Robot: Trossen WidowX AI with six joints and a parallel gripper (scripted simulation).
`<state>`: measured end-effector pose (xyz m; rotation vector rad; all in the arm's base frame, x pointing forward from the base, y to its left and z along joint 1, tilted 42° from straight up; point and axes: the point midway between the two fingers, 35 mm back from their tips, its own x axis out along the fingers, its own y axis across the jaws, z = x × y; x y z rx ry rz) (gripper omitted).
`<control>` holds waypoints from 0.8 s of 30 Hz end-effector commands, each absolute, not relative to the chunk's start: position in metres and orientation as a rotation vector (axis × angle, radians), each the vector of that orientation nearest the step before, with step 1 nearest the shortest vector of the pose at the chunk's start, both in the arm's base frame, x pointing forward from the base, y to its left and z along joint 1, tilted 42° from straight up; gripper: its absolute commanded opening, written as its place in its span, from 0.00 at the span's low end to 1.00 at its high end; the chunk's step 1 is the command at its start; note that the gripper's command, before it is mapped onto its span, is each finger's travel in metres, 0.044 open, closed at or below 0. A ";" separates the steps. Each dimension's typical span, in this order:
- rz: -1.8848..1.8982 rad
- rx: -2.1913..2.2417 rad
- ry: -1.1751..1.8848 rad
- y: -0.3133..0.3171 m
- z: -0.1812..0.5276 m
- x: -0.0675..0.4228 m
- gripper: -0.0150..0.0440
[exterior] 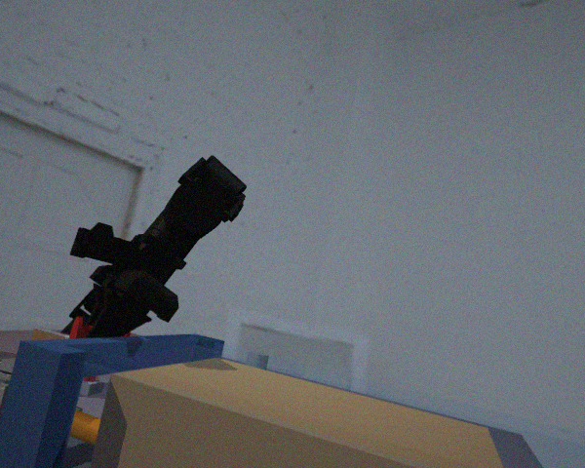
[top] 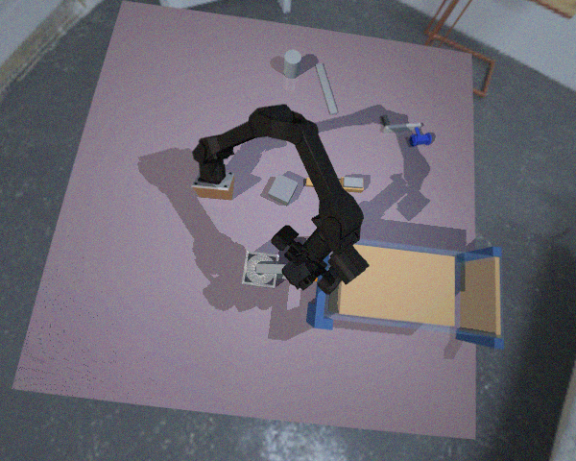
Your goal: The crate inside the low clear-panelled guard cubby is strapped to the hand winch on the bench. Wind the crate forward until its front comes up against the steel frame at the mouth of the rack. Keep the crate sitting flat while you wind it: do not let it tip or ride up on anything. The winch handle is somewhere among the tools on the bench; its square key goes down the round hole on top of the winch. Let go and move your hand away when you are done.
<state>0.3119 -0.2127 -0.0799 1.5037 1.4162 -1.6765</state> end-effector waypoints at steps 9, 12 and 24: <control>-1.676 1.514 1.448 -0.192 -0.065 0.303 0.25; -1.677 1.514 1.448 -0.189 -0.063 0.301 0.25; -1.677 1.514 1.450 -0.178 -0.053 0.291 0.25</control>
